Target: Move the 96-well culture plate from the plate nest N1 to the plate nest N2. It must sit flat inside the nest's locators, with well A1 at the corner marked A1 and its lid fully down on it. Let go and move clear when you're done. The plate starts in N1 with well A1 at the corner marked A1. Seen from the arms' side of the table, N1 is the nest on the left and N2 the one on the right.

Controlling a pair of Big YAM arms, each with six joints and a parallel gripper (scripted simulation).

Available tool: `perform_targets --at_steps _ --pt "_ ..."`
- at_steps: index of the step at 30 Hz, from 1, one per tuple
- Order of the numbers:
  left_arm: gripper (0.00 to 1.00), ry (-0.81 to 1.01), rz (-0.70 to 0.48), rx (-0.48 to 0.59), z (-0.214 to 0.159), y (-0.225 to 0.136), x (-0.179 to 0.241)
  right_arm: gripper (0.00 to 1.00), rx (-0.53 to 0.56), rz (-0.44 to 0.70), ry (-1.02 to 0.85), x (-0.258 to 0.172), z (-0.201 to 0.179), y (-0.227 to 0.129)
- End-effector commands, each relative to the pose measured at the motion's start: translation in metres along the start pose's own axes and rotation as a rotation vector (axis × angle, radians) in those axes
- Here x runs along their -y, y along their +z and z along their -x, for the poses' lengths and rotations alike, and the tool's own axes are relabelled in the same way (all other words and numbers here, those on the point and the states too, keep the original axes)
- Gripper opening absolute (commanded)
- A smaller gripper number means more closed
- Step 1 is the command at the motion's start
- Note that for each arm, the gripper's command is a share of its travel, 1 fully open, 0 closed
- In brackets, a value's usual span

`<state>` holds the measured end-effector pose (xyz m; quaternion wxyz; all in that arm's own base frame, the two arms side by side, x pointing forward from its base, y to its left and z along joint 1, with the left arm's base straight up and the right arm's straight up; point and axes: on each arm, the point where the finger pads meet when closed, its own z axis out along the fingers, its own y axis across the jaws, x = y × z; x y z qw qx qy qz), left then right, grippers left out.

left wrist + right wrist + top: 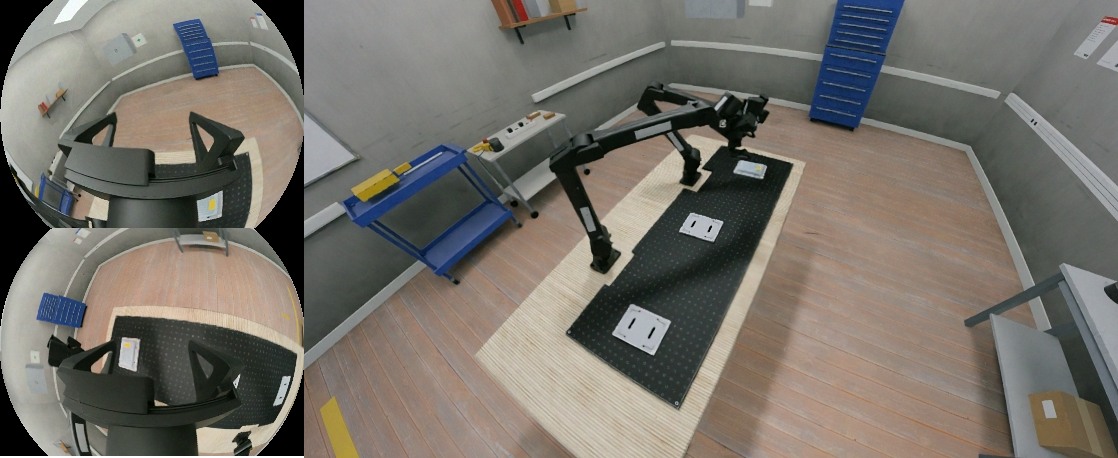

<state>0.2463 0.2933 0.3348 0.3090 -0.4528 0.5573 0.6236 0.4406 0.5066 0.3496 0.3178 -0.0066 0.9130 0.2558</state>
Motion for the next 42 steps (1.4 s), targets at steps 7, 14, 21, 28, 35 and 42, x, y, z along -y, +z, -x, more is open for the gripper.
perform_targets --at_steps 7,14,21,28,35,42 --pt "1.0 -0.021 0.002 0.004 0.007 0.0 -0.003 1.0 0.013 0.012 0.002 -0.004 0.006 -0.006" --pt "1.0 -0.021 0.002 0.004 0.007 0.0 -0.003 1.0 0.013 0.012 0.002 -0.004 0.006 -0.006" --pt "1.0 -0.062 -0.015 0.008 0.016 -0.003 -0.003 1.0 0.019 0.041 -0.068 -0.009 -0.004 -0.014" --pt "1.0 -0.064 -0.228 -0.016 0.017 -0.013 0.025 1.0 0.109 0.225 -0.386 -0.034 -0.046 -0.051" --pt "1.0 0.001 -0.402 -0.094 0.0 -0.025 0.047 1.0 0.198 0.348 -0.567 -0.041 -0.077 -0.082" --pt "1.0 0.282 -0.738 -0.294 -0.051 -0.06 0.066 1.0 0.326 0.513 -0.778 -0.045 -0.13 -0.126"
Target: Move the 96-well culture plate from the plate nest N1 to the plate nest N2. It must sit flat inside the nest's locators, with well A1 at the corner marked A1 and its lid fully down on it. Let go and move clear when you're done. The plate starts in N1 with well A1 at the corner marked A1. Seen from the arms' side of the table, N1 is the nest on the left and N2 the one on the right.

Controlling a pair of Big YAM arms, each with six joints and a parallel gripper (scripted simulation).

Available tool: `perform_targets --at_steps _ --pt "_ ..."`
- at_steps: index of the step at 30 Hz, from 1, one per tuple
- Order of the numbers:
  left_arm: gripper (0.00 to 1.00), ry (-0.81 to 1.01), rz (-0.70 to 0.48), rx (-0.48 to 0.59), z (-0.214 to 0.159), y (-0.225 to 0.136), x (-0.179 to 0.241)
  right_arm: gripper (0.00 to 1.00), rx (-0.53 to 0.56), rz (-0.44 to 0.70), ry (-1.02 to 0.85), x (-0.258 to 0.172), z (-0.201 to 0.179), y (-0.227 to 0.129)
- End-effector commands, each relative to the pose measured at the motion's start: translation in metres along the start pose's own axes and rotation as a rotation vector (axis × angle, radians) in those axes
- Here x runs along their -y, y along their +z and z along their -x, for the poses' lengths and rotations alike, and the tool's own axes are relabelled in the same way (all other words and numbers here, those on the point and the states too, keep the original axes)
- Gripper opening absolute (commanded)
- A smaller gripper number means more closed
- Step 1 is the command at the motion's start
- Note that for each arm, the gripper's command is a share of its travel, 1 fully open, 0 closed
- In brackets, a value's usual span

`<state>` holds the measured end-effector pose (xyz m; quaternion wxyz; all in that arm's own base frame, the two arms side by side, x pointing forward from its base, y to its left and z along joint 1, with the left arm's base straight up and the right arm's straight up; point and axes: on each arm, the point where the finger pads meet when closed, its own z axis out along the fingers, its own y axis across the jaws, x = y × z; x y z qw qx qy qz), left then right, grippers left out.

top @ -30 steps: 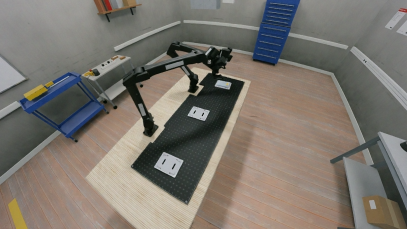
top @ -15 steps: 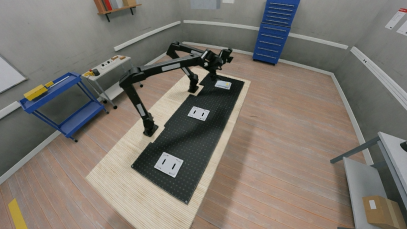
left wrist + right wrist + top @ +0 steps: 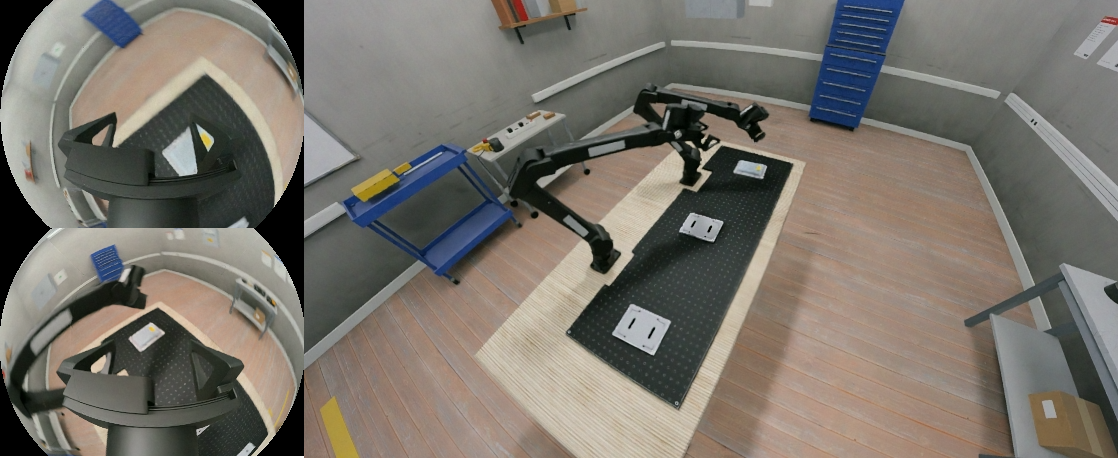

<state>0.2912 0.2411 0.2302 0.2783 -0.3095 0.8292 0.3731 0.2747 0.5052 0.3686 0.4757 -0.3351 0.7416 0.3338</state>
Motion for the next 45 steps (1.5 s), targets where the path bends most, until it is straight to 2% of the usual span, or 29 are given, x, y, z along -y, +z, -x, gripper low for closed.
perform_targets --at_steps 1,3,7,9,13,19,24,36,40,44,45 --pt "1.0 0.035 -0.102 -0.062 0.02 -0.016 -0.003 1.0 0.087 0.064 -0.149 -0.02 0.0 -0.016" --pt "1.0 0.143 -0.218 -0.134 0.005 -0.014 0.014 1.0 0.102 0.08 -0.161 -0.023 -0.005 -0.021" --pt "1.0 0.306 -0.44 -0.234 -0.014 -0.011 0.039 1.0 0.096 0.086 -0.167 -0.02 -0.019 -0.008" --pt "1.0 0.306 -0.44 -0.234 -0.014 -0.011 0.039 1.0 0.096 0.086 -0.167 -0.02 -0.019 -0.008" --pt "1.0 0.459 -0.626 -0.346 -0.036 0.003 0.059 1.0 0.095 0.1 -0.171 -0.023 -0.026 0.005" --pt "1.0 0.571 -0.738 -0.509 -0.065 0.018 0.069 1.0 0.116 0.117 -0.172 -0.03 -0.02 0.021" --pt "1.0 0.602 -0.769 -0.574 -0.076 0.021 0.074 1.0 0.119 0.126 -0.161 -0.036 -0.025 0.034" --pt "1.0 0.582 -0.758 -0.565 -0.073 0.019 0.074 1.0 0.115 0.125 -0.149 -0.036 -0.043 0.056" --pt "1.0 0.589 -0.766 -0.596 -0.09 0.028 0.082 1.0 0.115 0.121 -0.144 -0.034 -0.051 0.064" --pt "1.0 0.59 -0.766 -0.596 -0.091 0.031 0.084 1.0 0.125 0.117 -0.141 -0.031 -0.049 0.064" --pt "1.0 0.59 -0.766 -0.596 -0.091 0.033 0.085 1.0 0.109 0.114 -0.141 -0.03 -0.061 0.067"
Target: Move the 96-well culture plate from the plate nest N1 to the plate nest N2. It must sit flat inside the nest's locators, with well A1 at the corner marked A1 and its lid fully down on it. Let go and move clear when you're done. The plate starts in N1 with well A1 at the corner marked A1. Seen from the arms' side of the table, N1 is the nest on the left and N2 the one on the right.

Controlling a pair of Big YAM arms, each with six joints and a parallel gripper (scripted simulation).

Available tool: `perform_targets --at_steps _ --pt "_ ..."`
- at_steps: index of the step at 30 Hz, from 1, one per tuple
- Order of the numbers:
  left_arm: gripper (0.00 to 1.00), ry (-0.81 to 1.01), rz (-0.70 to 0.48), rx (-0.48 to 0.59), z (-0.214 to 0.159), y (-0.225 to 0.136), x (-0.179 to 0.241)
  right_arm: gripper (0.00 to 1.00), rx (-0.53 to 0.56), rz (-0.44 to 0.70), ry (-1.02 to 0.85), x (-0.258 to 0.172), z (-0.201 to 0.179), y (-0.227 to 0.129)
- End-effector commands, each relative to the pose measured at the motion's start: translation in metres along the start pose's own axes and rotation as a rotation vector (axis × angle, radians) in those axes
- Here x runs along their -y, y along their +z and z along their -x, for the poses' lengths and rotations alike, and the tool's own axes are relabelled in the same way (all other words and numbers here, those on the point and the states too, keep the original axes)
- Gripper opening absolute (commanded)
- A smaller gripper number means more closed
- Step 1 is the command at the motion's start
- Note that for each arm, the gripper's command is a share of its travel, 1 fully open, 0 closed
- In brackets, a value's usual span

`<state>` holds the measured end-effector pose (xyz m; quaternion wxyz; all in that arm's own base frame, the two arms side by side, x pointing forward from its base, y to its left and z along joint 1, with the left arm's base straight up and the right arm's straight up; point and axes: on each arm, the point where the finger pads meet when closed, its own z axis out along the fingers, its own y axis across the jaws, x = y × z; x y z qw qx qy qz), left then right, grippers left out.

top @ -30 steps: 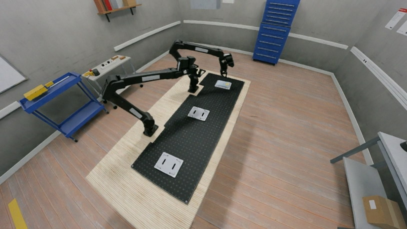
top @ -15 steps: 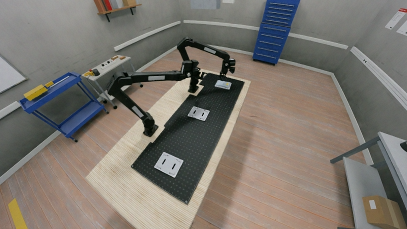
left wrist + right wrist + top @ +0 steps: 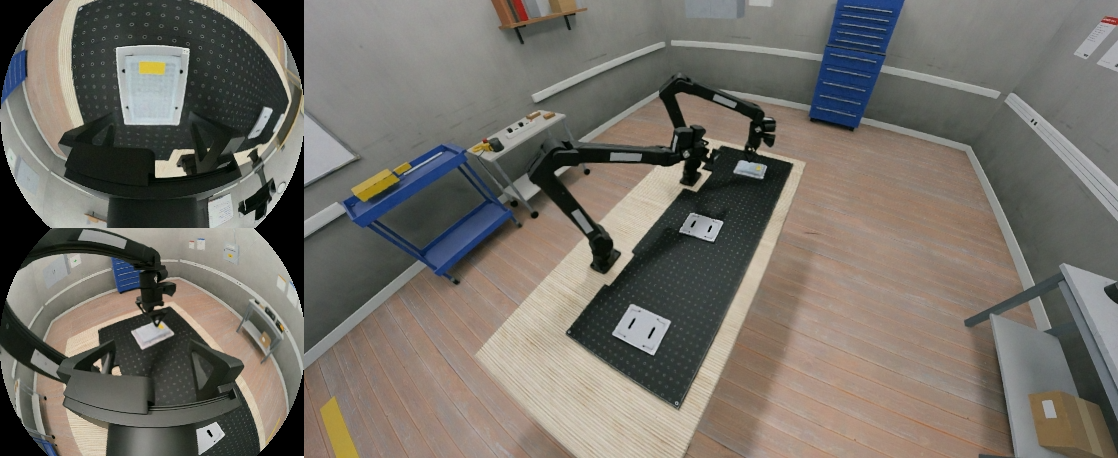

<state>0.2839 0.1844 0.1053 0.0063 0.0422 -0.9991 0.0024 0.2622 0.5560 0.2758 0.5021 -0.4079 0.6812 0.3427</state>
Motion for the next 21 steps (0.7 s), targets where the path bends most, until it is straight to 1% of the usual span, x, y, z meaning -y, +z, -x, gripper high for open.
perform_targets --at_steps 1,13,16,21 --pt "1.0 0.017 0.012 0.03 0.018 -0.004 -0.009 1.0 0.052 0.004 0.015 -0.004 0.017 0.005" --pt "1.0 0.017 0.001 0.01 0.01 0.022 -0.004 1.0 0.053 -0.002 0.021 -0.005 -0.002 0.023" --pt "1.0 0.017 0.004 0.016 0.012 0.021 -0.005 1.0 0.061 -0.003 0.022 -0.004 0.0 0.023" --pt "1.0 0.017 0.001 0.01 0.01 0.031 -0.004 1.0 0.069 -0.001 0.022 -0.004 0.004 0.021"
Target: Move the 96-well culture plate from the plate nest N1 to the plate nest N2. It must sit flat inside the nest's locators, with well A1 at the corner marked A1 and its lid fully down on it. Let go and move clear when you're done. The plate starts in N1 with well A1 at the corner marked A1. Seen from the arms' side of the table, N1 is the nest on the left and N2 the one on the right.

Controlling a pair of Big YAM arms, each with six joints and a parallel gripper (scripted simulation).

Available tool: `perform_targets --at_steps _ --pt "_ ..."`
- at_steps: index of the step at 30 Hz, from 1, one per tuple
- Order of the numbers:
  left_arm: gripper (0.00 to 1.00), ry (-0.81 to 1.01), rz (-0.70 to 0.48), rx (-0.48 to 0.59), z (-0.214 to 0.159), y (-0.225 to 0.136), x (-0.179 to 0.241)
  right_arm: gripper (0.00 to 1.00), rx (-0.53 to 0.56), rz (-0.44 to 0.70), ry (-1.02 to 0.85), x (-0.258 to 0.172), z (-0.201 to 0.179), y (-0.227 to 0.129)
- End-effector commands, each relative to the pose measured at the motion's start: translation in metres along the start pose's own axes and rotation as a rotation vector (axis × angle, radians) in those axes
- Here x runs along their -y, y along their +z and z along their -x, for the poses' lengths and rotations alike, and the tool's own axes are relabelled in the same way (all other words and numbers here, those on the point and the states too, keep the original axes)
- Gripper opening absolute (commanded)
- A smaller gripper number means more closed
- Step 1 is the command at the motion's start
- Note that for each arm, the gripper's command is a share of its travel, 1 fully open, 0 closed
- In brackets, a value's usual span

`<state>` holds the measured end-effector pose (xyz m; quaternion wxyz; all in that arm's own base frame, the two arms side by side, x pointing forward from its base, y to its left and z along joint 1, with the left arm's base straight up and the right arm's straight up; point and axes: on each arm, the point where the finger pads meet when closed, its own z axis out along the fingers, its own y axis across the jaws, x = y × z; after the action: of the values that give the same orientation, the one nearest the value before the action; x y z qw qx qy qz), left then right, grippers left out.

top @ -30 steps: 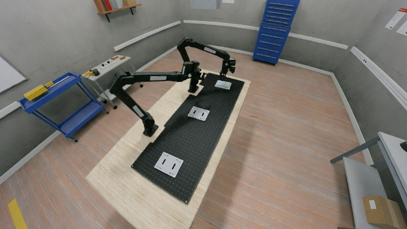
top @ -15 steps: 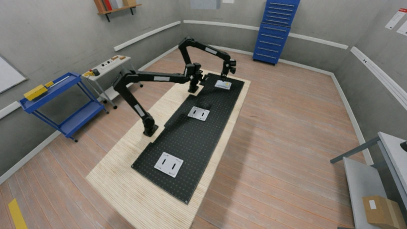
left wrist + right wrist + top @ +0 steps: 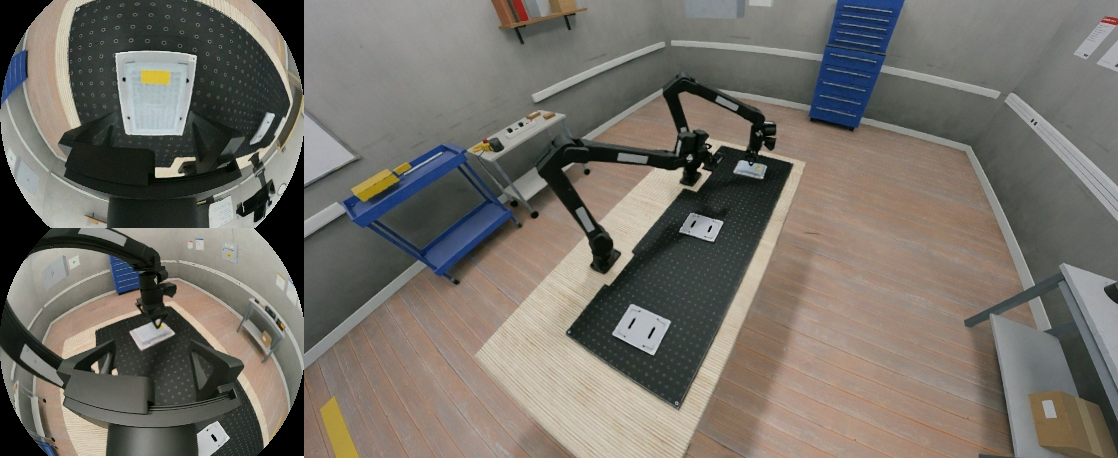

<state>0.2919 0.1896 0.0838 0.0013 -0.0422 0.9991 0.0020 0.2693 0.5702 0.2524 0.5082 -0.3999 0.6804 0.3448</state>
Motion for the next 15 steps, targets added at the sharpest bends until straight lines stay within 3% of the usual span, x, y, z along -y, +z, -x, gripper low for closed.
perform_targets --at_steps 1,15 --pt "1.0 0.017 -0.007 -0.005 0.001 0.011 0.0 1.0 0.053 0.009 0.014 -0.006 0.023 0.0" --pt "1.0 0.017 -0.006 -0.004 0.001 0.028 0.0 1.0 0.04 0.003 0.004 -0.003 0.02 0.0"
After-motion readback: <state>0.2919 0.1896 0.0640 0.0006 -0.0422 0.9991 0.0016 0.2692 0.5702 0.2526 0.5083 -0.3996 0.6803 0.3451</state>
